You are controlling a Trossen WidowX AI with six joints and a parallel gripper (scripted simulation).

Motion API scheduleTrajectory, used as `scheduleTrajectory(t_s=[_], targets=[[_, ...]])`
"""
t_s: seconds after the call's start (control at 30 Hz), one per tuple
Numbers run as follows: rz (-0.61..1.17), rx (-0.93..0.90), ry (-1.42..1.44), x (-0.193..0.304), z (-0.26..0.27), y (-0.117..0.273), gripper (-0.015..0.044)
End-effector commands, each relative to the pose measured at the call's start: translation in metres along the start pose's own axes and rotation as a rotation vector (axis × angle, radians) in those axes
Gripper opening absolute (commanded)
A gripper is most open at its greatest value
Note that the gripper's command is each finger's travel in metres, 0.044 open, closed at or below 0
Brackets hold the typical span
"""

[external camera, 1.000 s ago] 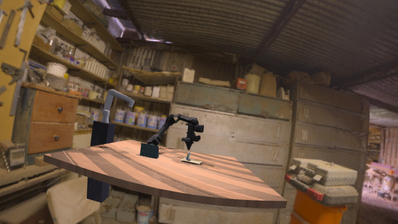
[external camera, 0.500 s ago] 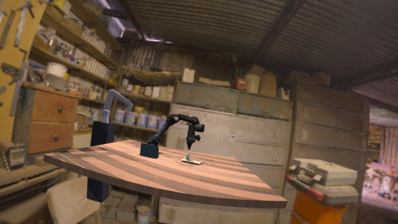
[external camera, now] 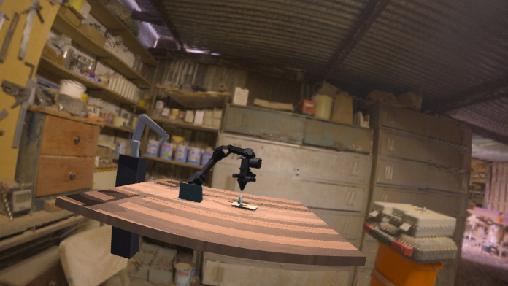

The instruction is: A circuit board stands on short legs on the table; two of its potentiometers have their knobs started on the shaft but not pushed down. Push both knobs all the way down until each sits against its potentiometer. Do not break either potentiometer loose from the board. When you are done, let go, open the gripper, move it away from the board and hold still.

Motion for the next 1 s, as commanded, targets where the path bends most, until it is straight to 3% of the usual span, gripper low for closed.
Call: scheduleTrajectory(t_s=[0.0, 0.97], targets=[[0.006, -0.003, 0.114, 0.001, -0.003, 0.001, 0.0000], [-0.008, -0.022, 1.117, 0.006, -0.017, 0.008, 0.0000]])
Point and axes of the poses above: the point midway between the two fingers, 35 mm back from their tips, its own y axis back along the fingers, its own z axis across the jaws, x = y × z, the point moved 9 cm from there along y, back along the fingers, and after that the axes turned 9 degrees about y, right-handed, at the moved point
